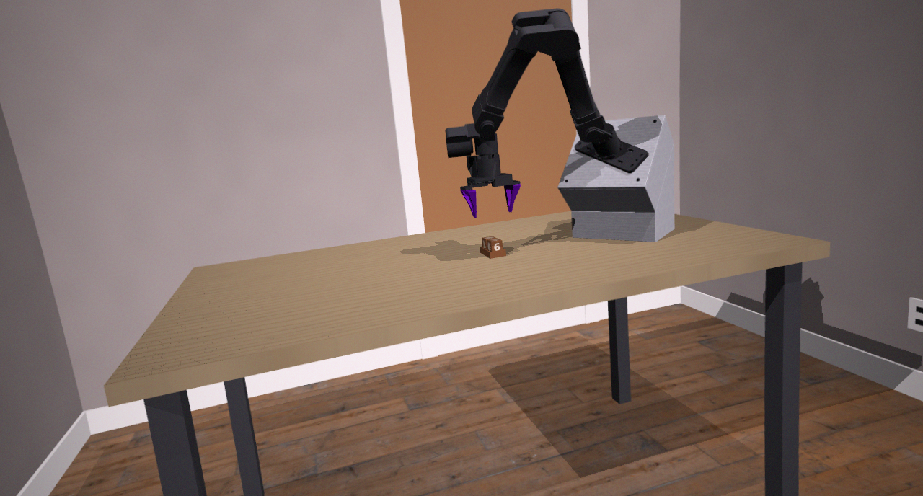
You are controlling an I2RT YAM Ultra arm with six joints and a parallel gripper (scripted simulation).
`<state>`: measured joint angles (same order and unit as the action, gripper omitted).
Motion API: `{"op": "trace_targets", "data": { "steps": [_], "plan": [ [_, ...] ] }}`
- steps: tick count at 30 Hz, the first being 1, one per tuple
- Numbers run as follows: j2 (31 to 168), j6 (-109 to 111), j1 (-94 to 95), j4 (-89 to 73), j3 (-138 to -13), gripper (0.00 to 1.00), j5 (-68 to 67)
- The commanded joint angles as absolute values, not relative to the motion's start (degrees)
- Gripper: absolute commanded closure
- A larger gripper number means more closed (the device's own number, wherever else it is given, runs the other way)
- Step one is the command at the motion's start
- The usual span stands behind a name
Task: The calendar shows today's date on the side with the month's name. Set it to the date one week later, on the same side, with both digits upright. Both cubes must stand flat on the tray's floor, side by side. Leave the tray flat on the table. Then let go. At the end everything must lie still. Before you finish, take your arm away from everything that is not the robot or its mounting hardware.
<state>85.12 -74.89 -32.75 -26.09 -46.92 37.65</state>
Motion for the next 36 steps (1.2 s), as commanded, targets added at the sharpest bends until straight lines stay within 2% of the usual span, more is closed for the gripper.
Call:
{"op": "trace_targets", "data": {
  "steps": [1,21,36],
  "plan": [
    [83.99,-74.16,-34.04,-27.26,-47.40,0.00,37.76],
    [77.80,-61.04,-44.86,-49.80,-55.32,0.00,41.75],
    [77.62,-60.08,-45.61,-51.28,-55.98,0.00,41.97]
  ]
}}
